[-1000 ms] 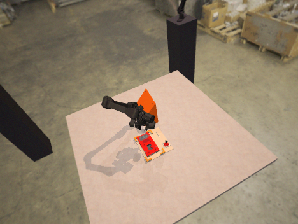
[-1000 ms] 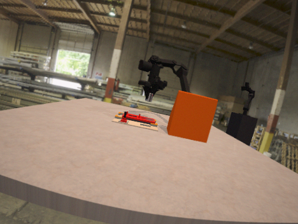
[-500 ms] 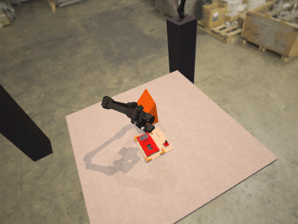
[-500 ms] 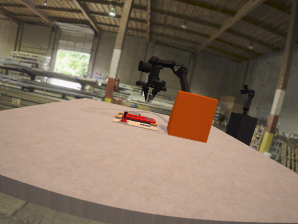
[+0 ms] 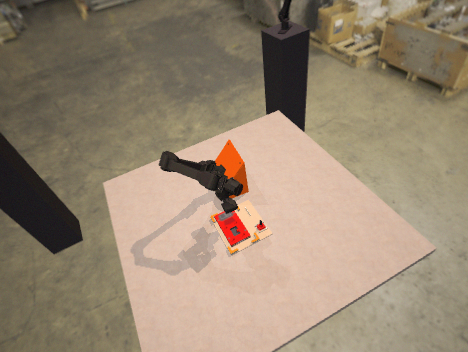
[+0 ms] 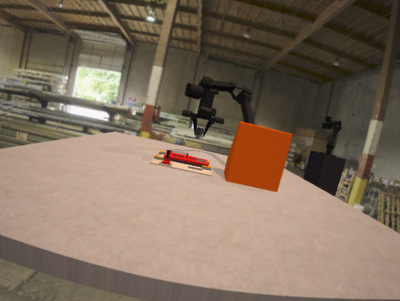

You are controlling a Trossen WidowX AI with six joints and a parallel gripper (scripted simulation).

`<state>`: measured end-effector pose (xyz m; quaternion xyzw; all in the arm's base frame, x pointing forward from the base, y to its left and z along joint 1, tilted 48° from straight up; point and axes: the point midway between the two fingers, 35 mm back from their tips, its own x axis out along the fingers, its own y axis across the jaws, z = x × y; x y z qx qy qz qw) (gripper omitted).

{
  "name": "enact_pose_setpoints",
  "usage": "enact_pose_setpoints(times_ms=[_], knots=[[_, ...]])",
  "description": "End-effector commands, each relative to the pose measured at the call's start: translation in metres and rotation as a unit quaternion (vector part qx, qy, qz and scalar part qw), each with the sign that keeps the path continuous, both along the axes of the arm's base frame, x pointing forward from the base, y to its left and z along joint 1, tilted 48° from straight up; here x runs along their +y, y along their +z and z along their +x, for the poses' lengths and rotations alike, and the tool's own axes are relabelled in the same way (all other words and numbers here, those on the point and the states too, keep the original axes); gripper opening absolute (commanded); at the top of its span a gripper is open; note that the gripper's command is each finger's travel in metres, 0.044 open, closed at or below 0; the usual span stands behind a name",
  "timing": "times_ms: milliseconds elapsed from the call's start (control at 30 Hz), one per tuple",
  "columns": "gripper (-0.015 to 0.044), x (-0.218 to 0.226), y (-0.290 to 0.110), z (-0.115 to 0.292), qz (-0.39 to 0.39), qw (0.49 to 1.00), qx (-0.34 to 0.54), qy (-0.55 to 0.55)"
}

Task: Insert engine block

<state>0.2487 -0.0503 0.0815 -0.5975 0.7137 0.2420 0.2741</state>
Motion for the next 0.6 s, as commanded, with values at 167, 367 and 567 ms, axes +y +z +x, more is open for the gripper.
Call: enact_pose_setpoints(times_ms=[167,367,567], knots=[[0.0,-0.0026,-0.0018,-0.0002,-0.019,0.991,-0.098,-0.09],[0.0,-0.0042,-0.0033,-0.0006,-0.032,0.974,-0.163,-0.152],[0.0,-0.0058,-0.0047,-0.001,-0.044,0.949,-0.227,-0.212]])
